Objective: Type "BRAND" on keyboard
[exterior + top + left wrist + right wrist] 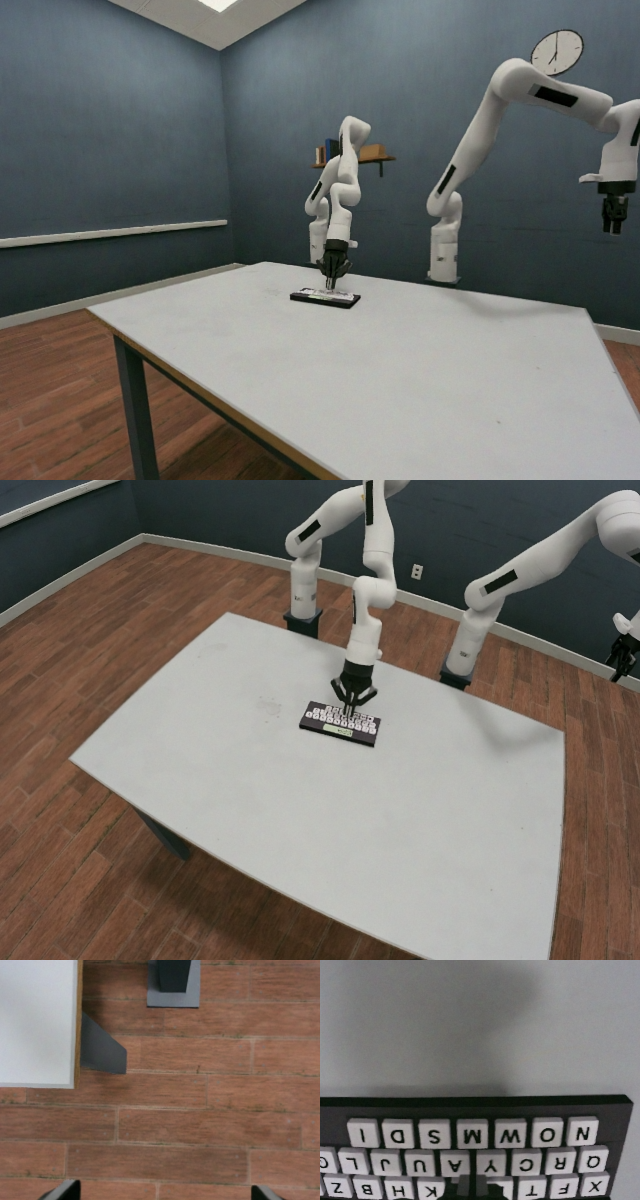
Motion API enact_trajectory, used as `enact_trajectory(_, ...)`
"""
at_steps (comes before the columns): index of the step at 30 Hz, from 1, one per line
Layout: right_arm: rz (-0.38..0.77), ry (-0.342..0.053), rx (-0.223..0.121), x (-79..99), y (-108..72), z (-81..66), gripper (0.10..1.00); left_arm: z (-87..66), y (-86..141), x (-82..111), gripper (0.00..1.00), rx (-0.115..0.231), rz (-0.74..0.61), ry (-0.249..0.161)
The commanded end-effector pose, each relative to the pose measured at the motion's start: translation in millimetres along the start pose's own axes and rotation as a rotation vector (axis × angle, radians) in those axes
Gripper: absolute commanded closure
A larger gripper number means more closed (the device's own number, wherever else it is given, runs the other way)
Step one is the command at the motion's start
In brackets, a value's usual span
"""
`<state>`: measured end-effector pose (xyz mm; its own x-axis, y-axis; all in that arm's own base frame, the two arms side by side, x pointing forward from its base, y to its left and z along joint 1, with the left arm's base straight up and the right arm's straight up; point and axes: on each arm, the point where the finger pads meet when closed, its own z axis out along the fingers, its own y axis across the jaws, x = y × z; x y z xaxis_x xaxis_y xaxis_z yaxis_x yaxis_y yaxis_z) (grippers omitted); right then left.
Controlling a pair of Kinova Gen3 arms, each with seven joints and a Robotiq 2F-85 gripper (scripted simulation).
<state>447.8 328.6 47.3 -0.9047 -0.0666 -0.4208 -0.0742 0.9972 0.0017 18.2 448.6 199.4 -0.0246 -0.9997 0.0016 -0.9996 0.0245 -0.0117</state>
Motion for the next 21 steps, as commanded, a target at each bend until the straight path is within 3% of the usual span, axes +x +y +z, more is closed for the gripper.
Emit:
enact_trajectory(1,0.002,0.0,-0.001,4.7,17.0,-2.1,1.0,-0.7,5,-1.1,0.001,-0.012,0.005,-0.002)
enact_trajectory(10,-0.005,0.0,-0.002,15.3,55.8,-7.0,1.0,-0.7,5,-1.1,0.001,-0.012,0.005,-0.002)
enact_trajectory(21,-0.014,-0.007,-0.006,15.2,59.1,-5.6,1.0,-0.7,5,-1.1,0.001,-0.012,0.005,-0.002)
